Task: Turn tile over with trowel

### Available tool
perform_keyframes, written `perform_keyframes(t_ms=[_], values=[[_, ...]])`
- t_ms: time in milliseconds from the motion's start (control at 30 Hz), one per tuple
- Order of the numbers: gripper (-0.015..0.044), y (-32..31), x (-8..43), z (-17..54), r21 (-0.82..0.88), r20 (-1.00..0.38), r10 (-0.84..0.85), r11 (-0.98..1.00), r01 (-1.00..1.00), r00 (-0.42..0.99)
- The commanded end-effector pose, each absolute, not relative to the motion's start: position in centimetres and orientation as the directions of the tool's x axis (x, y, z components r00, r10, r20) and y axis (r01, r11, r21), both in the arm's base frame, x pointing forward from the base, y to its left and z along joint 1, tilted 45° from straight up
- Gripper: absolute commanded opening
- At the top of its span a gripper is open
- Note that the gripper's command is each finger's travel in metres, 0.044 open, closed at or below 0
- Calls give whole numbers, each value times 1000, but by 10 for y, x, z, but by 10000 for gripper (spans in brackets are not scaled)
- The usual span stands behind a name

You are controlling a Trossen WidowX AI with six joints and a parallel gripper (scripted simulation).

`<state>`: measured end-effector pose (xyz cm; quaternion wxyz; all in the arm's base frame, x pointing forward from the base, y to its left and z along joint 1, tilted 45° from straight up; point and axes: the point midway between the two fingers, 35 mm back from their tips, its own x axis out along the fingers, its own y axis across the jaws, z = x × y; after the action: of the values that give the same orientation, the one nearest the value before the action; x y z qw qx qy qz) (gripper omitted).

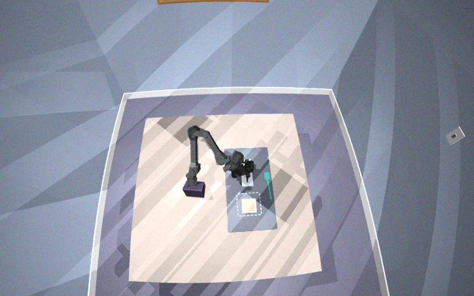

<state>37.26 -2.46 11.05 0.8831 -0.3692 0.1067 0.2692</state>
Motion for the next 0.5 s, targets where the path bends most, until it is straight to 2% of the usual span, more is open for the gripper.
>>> perform_keyframes(t_ms=[0,467], values=[[0,-27,374,112,-597,-384,387,588,-545,838],[0,-13,383,114,-536,-419,410,609,-585,811]])
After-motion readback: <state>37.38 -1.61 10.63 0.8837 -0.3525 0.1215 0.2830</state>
